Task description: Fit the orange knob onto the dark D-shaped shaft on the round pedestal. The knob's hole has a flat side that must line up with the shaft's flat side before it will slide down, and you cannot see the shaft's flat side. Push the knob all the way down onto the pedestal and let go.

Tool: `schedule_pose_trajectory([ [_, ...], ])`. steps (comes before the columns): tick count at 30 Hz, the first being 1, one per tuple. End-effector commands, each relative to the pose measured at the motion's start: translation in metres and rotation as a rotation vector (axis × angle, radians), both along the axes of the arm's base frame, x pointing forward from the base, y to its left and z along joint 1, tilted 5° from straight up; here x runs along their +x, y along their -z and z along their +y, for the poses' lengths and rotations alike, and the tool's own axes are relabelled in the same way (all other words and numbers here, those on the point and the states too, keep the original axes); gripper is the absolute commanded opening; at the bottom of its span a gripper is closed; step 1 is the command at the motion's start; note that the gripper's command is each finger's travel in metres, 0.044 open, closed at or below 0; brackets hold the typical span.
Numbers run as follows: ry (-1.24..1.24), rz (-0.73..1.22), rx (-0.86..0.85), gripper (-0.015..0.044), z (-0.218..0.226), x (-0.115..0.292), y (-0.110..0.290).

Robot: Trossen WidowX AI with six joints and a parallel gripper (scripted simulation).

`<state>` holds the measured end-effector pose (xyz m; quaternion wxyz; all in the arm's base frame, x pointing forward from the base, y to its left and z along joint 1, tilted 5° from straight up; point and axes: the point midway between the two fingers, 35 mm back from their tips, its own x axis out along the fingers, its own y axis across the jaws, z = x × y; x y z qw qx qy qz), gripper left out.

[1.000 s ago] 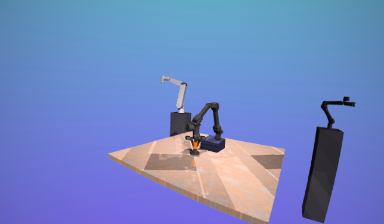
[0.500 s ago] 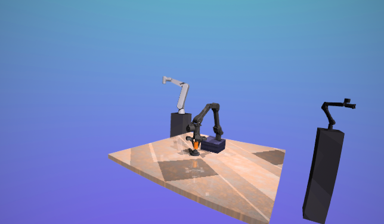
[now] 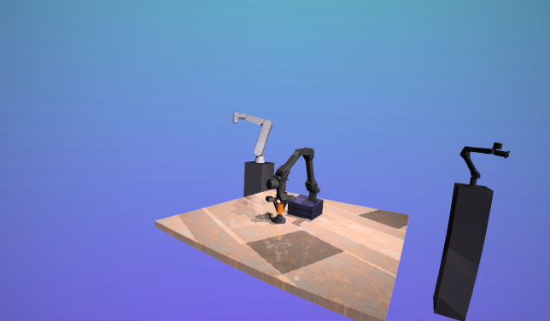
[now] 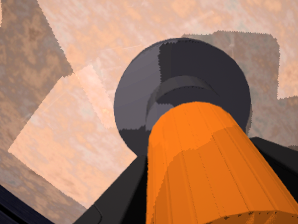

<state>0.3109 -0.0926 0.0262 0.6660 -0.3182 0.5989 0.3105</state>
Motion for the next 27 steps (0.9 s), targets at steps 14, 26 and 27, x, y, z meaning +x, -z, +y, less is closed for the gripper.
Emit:
schedule_pose_trajectory([
  [14, -0.008, -0.004, -0.001, 0.0000, 0.0003, -0.0003, 0.0006],
  [26, -0.206, -0.010, -0.019, 0.0000, 0.0009, -0.0030, -0.0043],
  [27, -0.216, -0.011, -0.020, 0.0000, 0.0009, -0.0027, -0.0041],
])
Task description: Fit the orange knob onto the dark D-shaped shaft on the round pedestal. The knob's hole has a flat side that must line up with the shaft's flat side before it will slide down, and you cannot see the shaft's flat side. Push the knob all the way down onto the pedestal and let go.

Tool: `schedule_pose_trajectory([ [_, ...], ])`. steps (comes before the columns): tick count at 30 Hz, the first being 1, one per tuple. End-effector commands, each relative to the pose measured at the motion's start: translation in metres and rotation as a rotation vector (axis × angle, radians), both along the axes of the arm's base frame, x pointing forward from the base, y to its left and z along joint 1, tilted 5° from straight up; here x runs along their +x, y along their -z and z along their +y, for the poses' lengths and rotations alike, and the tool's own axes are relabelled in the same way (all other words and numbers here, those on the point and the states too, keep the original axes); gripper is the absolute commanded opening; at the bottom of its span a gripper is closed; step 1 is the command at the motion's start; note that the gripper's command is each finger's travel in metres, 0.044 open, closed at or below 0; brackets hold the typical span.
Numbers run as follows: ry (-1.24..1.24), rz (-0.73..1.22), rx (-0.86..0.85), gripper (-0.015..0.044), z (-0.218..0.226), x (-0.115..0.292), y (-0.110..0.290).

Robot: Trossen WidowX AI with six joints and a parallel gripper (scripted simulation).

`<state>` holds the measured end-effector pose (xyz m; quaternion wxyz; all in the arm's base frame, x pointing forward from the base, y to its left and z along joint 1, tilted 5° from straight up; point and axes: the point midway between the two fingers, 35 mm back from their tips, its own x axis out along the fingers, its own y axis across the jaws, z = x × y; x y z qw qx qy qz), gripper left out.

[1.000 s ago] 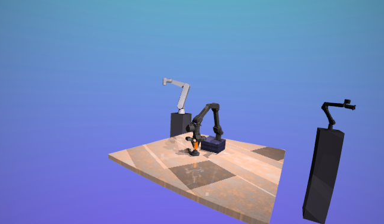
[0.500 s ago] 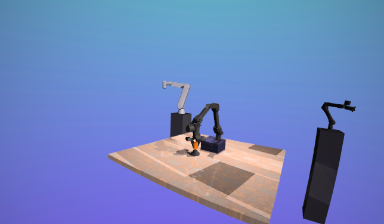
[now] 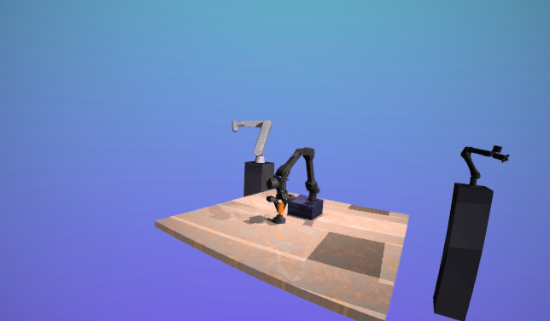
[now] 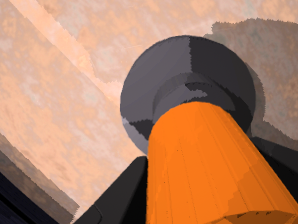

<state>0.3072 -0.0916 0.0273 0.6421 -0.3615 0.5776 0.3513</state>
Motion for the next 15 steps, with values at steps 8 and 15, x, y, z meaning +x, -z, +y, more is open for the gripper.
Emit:
schedule_pose_trajectory([
  [8, -0.082, -0.010, -0.008, 0.0000, -0.0008, 0.0037, 0.0001],
  [15, -0.082, -0.010, -0.008, 0.0000, -0.0006, 0.0030, 0.0019],
])
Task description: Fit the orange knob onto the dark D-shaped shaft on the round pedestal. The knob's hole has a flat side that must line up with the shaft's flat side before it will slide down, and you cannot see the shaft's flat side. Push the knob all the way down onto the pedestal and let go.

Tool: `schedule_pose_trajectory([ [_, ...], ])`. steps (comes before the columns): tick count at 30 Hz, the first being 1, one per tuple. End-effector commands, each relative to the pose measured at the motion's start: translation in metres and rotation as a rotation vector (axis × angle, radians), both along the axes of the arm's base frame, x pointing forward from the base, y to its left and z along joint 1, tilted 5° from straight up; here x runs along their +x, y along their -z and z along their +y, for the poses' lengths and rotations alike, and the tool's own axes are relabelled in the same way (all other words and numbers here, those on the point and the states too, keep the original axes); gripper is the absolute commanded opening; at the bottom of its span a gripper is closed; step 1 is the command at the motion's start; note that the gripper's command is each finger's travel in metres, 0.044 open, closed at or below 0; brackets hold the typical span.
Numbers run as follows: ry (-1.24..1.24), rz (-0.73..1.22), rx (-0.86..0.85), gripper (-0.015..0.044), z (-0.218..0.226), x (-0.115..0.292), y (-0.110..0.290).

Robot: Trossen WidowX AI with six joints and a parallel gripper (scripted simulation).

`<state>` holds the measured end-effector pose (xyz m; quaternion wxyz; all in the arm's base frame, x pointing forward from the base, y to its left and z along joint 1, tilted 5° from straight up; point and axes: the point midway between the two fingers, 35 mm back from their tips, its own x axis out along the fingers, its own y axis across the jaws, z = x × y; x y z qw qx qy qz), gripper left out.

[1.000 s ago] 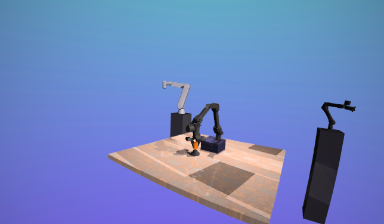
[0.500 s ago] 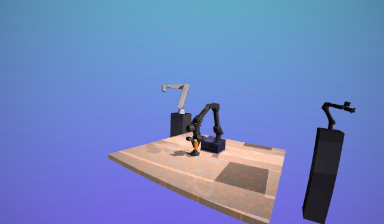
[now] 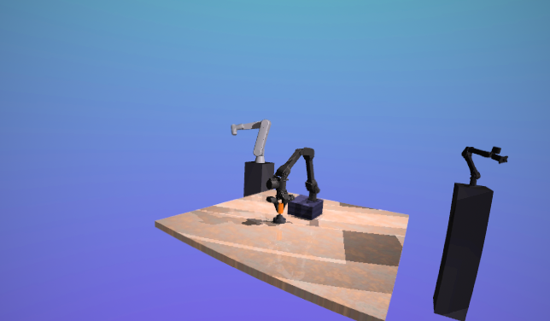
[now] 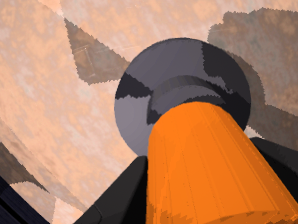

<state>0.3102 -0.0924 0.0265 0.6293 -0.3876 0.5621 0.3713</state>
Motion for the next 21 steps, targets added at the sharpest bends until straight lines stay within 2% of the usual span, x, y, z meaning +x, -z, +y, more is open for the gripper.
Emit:
schedule_pose_trajectory([
  [1, -0.006, -0.001, 0.001, 0.0000, 0.0003, -0.0001, 0.0012],
  [21, -0.006, -0.001, 0.001, 0.0000, 0.0017, -0.0040, 0.0031],
])
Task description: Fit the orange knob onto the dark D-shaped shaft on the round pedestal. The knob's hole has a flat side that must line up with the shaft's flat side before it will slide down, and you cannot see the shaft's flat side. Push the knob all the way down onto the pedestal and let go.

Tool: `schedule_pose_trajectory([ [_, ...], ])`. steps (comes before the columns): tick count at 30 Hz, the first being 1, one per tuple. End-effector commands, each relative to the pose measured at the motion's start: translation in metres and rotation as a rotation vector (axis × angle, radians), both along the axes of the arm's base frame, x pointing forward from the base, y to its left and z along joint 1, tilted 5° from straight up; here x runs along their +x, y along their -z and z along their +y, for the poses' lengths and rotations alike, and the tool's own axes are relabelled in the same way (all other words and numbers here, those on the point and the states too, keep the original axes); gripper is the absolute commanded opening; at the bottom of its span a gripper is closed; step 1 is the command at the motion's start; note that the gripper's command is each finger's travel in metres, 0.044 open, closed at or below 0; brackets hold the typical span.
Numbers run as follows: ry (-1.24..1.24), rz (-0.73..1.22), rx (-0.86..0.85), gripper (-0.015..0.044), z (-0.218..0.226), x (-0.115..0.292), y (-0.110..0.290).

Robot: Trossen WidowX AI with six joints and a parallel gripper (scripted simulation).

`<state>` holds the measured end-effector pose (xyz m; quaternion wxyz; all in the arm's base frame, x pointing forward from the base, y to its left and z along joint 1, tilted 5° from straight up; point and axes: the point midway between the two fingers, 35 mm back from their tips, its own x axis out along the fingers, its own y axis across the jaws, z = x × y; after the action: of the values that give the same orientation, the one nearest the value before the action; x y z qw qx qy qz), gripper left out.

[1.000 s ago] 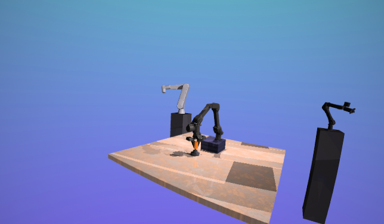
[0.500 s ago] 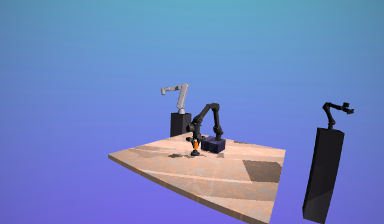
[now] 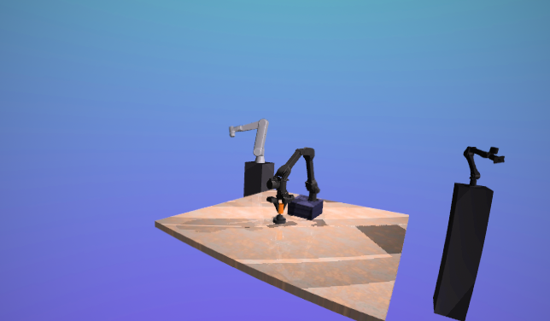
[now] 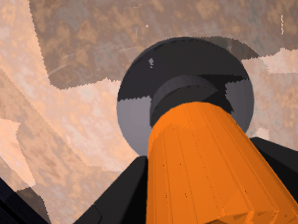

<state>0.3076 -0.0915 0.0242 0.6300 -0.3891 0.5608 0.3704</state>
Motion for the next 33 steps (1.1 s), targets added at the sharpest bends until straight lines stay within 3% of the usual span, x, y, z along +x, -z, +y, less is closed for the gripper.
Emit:
schedule_pose_trajectory([
  [1, -0.005, 0.003, 0.002, 0.0000, 0.0007, -0.0014, 0.0008],
  [8, -0.013, 0.003, 0.001, 0.0000, 0.0005, -0.0015, -0.0048],
  [15, -0.213, -0.003, -0.018, 0.0000, 0.0000, -0.0002, -0.0059],
  [33, -0.213, -0.004, -0.018, 0.0000, -0.0020, 0.0071, -0.0012],
])
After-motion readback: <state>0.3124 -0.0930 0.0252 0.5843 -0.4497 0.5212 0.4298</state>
